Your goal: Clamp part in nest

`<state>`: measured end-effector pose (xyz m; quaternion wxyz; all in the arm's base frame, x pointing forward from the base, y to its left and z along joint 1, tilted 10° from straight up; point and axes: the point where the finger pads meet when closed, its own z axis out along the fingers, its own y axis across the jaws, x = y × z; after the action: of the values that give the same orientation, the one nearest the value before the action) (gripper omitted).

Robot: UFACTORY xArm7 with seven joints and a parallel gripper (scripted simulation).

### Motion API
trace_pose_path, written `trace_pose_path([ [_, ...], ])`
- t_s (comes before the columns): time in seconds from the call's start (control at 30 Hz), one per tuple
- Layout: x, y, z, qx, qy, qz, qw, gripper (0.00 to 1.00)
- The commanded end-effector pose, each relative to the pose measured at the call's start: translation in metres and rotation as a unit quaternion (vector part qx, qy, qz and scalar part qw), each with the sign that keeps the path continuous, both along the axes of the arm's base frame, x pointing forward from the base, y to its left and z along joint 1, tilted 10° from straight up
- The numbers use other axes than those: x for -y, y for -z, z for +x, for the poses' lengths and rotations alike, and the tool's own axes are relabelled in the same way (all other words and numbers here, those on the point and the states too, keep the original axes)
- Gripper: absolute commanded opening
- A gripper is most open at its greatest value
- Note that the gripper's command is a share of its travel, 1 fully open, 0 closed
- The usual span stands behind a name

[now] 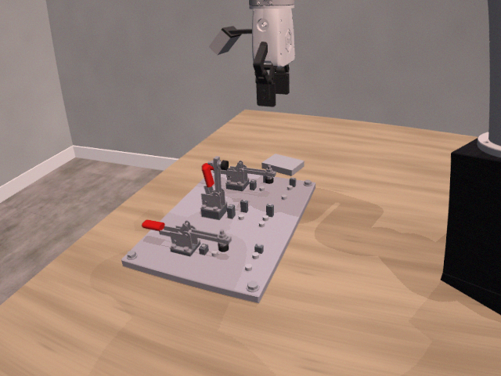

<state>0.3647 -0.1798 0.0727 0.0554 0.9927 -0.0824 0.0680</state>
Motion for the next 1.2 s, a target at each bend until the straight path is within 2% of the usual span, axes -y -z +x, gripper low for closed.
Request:
trace_pose_path([
  [0.0, 0.0003, -0.001, 0.0011, 0.001, 0.0, 0.0, 1.0, 1.0],
  [0.73, 0.0003, -0.001, 0.0011, 0.001, 0.0, 0.0, 1.0, 1.0],
  [0.77, 0.0003, -0.001, 0.0011, 0.001, 0.0, 0.0, 1.0, 0.47],
  [1.17, 0.0003, -0.001, 0.0011, 0.001, 0.0, 0.0, 1.0, 0.47],
])
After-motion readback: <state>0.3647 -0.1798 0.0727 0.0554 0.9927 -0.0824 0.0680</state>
